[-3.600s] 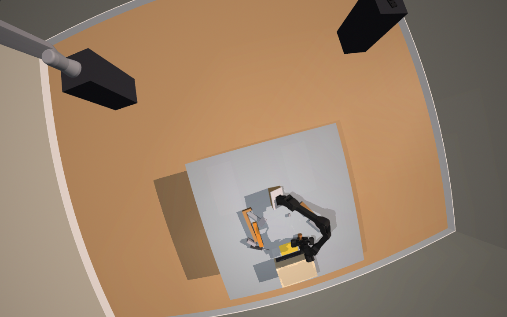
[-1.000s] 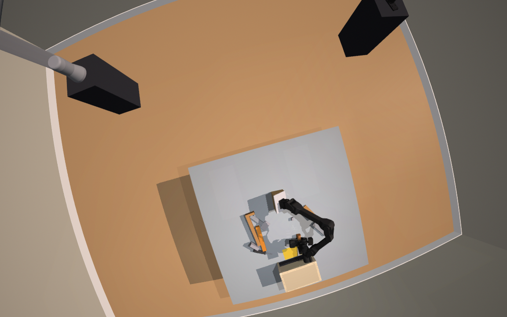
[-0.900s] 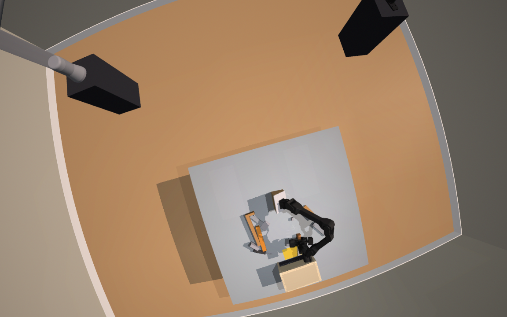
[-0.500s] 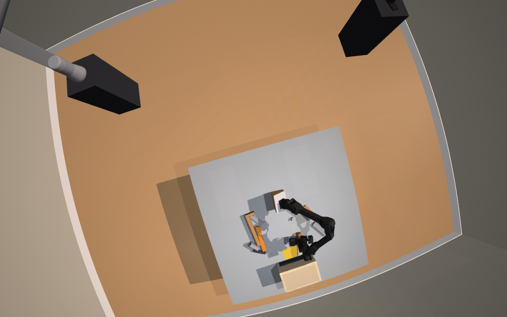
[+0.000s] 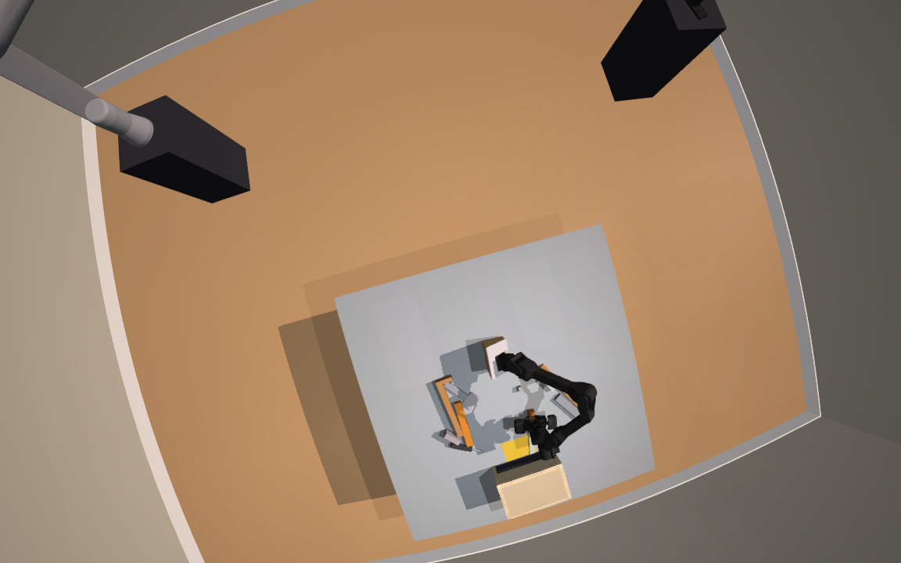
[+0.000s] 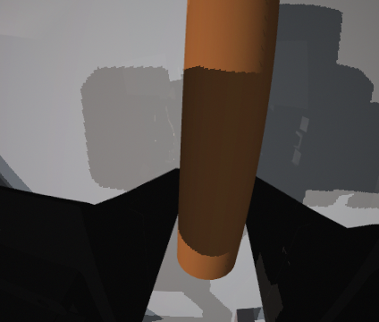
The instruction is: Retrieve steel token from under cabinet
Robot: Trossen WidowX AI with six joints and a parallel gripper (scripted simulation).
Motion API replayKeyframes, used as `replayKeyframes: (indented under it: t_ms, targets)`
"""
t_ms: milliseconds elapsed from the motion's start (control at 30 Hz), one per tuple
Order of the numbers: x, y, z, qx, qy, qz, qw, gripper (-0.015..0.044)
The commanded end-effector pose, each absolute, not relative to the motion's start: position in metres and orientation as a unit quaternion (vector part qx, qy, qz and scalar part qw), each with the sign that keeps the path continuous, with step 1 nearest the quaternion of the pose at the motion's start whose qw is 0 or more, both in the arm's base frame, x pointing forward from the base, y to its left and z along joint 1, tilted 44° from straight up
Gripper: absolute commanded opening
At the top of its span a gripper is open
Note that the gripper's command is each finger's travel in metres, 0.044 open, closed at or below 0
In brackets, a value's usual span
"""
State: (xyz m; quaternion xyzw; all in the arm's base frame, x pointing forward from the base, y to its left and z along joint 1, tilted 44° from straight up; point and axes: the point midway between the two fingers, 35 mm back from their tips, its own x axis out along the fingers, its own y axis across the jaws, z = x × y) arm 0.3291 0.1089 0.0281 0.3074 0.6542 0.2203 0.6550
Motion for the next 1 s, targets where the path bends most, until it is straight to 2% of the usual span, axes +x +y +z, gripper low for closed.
replayKeyframes:
  t_ms: [0,967]
  targets:
    - [0.323,0.11,0.027,0.309,0.656,0.218,0.653,0.0]
    - [0.291,0.116,0.031,0.309,0.657,0.217,0.652,0.0]
